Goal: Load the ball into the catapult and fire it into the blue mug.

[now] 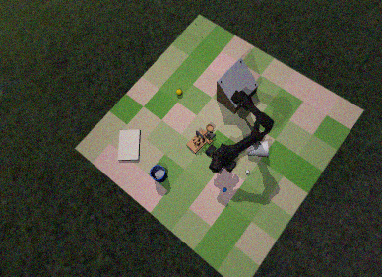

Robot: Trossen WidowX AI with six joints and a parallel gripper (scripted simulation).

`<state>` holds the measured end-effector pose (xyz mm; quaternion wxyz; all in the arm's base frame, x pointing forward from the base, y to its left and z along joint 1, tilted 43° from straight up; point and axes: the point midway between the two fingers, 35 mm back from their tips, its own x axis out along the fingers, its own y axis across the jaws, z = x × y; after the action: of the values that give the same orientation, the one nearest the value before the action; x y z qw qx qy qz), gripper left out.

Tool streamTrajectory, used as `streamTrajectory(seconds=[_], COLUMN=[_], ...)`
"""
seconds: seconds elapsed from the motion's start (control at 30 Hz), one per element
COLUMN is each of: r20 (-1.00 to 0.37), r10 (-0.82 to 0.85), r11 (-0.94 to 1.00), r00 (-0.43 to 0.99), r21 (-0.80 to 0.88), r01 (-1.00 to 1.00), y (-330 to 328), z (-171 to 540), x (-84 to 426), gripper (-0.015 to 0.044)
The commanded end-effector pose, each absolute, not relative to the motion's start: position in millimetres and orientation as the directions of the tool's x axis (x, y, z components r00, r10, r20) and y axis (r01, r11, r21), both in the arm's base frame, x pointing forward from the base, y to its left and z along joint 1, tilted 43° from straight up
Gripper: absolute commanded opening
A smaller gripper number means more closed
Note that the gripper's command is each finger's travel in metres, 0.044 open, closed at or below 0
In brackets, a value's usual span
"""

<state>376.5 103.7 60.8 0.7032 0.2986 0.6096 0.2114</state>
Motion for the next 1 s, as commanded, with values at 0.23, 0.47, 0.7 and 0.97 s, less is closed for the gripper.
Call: streamTrajectory(seconds=[0.23,0.47,0.7,0.97], r20=[-0.736,-0.733,-0.738,-0.768], r10=[0.657,0.659,0.656,0.640], r11=[0.737,0.734,0.737,0.759], r00=[0.166,0.166,0.157,0.025], r21=[0.673,0.675,0.671,0.637], r01=[0.068,0.069,0.075,0.134], y=[58.1,27.2,20.0,-26.1], z=[110.1,149.9,147.1,73.2], x=[373.2,360.8,357.6,324.2], gripper=[0.0000,0.0000,0.0000,0.0000])
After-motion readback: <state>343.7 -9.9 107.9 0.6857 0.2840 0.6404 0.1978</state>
